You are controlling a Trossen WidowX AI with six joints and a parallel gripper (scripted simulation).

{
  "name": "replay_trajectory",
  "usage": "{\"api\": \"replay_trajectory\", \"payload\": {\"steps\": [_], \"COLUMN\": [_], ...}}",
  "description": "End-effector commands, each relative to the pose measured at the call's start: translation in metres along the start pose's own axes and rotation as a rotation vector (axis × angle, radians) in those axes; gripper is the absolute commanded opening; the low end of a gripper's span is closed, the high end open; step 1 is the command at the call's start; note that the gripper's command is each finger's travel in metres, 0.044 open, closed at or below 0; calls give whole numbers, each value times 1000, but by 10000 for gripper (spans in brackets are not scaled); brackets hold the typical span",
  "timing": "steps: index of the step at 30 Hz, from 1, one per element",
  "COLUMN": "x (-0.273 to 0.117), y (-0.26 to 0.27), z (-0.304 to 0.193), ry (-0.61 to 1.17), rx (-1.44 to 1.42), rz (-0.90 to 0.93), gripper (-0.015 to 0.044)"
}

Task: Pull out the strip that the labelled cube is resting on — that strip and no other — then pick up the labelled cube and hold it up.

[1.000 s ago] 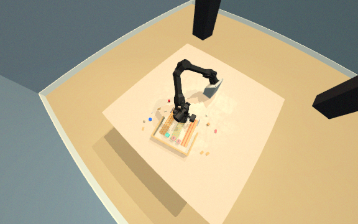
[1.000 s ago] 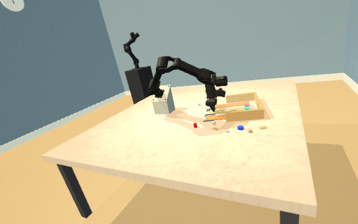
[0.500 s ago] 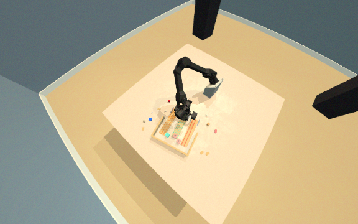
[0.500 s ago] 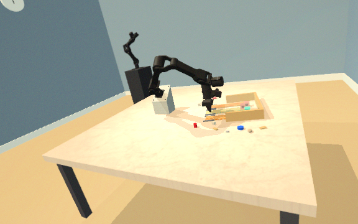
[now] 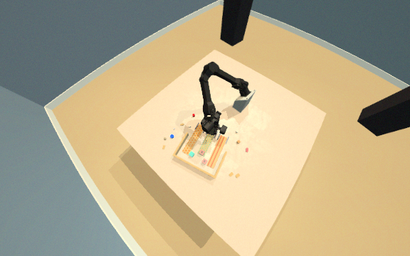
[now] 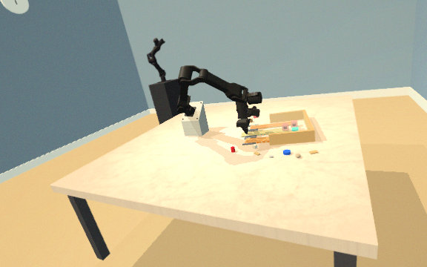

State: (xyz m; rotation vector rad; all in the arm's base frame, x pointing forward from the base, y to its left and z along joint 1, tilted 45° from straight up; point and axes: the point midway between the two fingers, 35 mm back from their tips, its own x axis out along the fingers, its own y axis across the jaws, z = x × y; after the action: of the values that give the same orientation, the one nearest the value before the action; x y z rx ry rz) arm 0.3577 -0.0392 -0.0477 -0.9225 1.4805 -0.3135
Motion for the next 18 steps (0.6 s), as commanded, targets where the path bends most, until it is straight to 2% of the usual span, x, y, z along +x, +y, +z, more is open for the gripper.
{"api": "replay_trajectory", "payload": {"steps": [1,18], "x": [4,4], "y": [0,1], "z": [-11,-37], "ry": [17,18], "rx": [-7,-8], "rz": [-2,-2], "gripper": [0,0]}}
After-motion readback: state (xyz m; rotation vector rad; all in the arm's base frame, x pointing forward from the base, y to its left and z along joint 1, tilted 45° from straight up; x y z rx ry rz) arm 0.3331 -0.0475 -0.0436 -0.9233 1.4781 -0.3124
